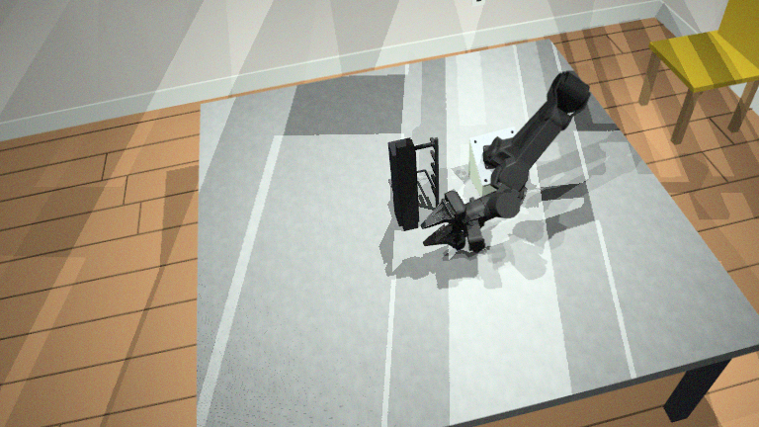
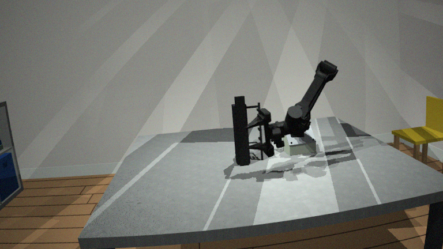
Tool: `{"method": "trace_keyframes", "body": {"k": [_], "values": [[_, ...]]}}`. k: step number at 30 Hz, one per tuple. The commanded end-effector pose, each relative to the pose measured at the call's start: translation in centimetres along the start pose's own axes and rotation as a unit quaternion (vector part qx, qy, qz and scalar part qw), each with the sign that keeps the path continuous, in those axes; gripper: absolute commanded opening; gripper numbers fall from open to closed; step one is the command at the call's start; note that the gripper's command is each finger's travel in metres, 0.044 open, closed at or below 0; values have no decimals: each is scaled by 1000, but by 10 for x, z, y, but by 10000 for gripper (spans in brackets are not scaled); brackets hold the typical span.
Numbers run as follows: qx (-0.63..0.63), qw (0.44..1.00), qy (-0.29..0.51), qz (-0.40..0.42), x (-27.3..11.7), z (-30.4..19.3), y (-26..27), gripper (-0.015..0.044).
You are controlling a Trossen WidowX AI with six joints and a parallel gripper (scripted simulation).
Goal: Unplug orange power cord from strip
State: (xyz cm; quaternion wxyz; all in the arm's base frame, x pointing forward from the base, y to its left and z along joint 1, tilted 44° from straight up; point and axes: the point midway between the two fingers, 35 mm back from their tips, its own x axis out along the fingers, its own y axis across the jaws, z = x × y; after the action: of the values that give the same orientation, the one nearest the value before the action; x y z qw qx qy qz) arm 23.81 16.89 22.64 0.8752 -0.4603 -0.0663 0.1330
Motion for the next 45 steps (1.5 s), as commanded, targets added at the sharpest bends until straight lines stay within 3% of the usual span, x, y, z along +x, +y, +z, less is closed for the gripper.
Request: {"method": "trace_keyframes", "body": {"k": [1,9,17,24,31,37,45], "values": [[1,1000,1,0,0,0,0,374],[75,996,54,18,33,-16,-12,164],[216,964,153,32,78,-60,-35,160],[360,900,246,22,107,-116,-59,160],[504,796,336,-10,115,-180,-84,160],[619,670,406,-47,106,-238,-99,160],[711,474,518,-35,76,-299,-53,160]]}}
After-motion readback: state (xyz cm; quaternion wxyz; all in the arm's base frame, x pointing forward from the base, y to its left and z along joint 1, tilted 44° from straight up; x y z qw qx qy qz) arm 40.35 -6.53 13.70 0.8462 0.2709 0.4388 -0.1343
